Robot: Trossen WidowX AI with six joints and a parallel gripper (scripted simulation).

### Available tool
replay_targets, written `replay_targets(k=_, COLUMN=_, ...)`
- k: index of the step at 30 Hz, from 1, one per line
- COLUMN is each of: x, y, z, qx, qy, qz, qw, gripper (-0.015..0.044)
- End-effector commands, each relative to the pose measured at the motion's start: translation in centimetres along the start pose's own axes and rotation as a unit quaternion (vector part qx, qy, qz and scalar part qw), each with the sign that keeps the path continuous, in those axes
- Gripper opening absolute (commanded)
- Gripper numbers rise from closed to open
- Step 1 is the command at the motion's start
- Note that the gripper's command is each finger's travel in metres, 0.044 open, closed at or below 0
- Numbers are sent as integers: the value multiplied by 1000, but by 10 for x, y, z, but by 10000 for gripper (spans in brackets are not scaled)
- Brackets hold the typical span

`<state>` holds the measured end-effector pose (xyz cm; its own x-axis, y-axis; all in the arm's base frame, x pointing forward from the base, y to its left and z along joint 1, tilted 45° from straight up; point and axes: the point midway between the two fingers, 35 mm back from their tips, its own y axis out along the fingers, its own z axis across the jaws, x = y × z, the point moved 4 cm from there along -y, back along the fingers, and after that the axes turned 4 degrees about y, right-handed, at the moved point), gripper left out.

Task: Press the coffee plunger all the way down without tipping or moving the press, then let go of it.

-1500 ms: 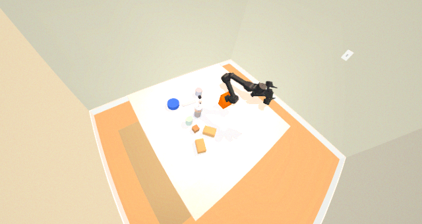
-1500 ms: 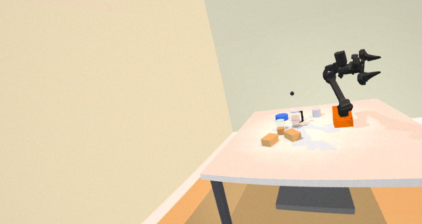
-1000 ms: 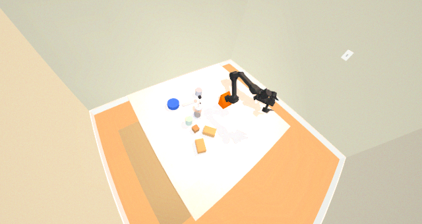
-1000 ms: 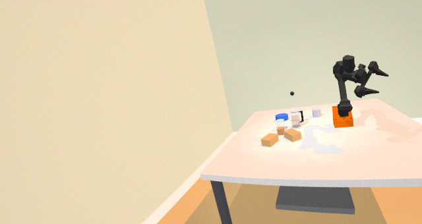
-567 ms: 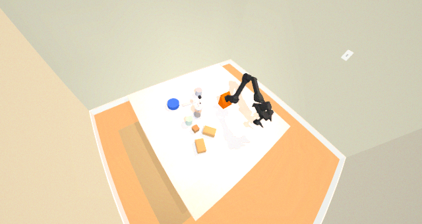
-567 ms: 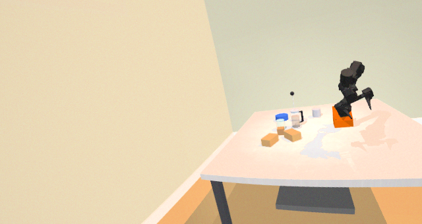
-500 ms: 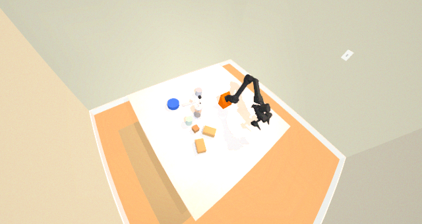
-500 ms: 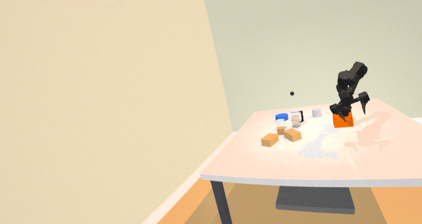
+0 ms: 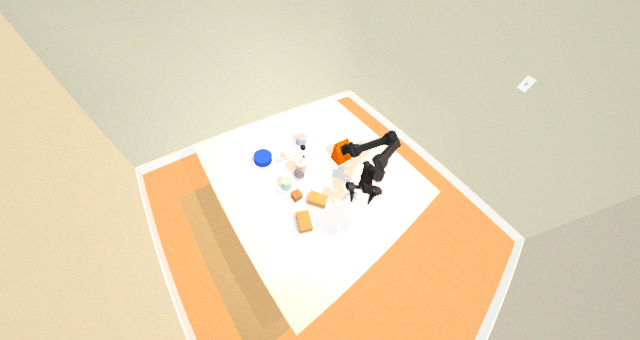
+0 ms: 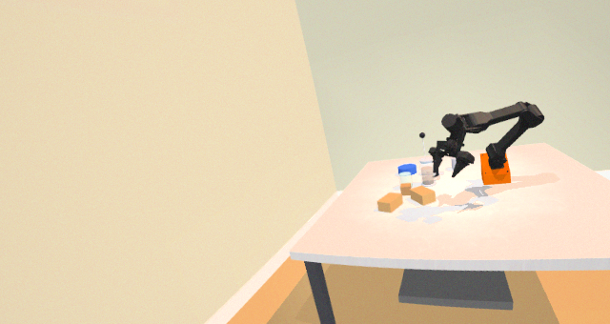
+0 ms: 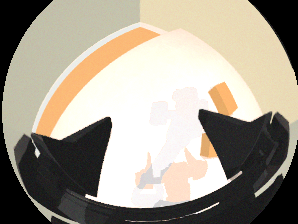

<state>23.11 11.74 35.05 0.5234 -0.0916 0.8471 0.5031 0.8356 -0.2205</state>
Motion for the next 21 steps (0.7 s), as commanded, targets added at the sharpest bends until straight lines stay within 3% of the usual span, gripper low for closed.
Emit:
replay_targets(k=1, x=3, y=-17, z=-64, qx=-80, qy=45, qz=-7, qw=996, gripper=440)
replay_targets(k=10, x=-9, y=-91, z=-175, qx=-204, qy=143, qz=-43, qw=968, gripper=440)
replay_targets(k=21, x=-68, y=-232, z=-264, qx=-309, qy=277, qz=-141, qw=899, gripper=440)
